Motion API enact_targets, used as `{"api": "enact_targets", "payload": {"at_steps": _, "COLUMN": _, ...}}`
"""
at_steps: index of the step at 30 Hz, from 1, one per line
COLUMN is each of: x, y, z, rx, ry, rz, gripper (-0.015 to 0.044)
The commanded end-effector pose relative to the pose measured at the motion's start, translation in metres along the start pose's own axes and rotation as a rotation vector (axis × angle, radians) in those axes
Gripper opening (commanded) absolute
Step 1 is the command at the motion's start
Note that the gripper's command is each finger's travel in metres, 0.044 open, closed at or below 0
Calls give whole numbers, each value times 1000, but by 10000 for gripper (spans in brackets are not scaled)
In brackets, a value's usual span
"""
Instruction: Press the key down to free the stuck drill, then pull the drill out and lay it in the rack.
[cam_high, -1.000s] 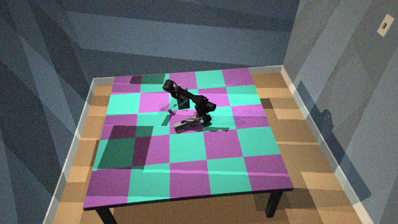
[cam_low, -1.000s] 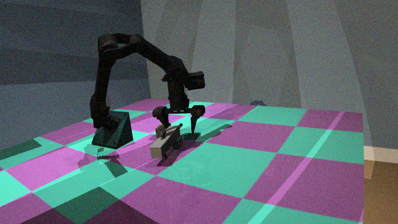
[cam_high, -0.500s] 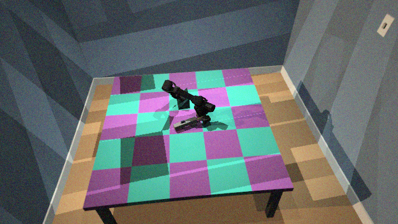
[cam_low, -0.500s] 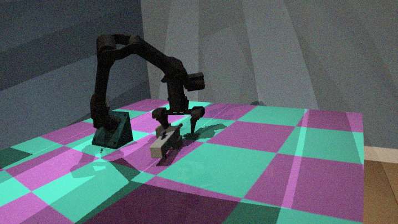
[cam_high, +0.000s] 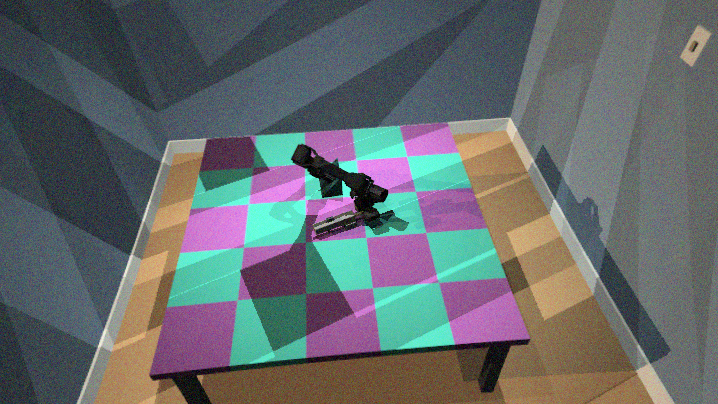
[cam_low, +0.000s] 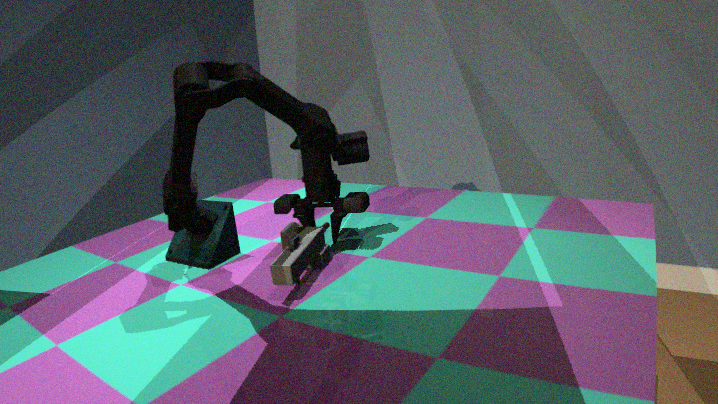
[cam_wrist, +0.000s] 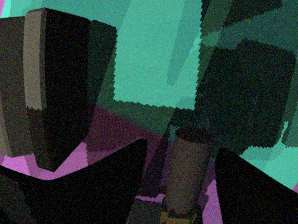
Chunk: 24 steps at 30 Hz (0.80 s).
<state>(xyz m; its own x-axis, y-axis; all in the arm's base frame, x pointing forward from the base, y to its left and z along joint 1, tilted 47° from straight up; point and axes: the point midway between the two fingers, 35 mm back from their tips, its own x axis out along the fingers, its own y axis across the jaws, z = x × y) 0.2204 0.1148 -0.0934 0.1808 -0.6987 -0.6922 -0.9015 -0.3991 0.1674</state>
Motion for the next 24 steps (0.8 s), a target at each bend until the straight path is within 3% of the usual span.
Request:
{"api": "enact_targets", "payload": {"at_steps": 1, "x": 0, "y": 0, "z": 0, "rx": 0, "ry": 0, "rz": 0, "gripper": 99}}
{"api": "enact_targets", "payload": {"at_steps": 3, "x": 0, "y": 0, "z": 0, "rx": 0, "ry": 0, "rz": 0, "gripper": 46}}
{"api": "enact_targets", "payload": {"at_steps": 10, "x": 0, "y": 0, "z": 0, "rx": -1, "ry": 1, "rz": 0, "gripper": 0}}
{"api": "enact_targets", "payload": {"at_steps": 24, "x": -2, "y": 1, "z": 8, "rx": -5, "ry": 5, "rz": -1, "gripper": 0}}
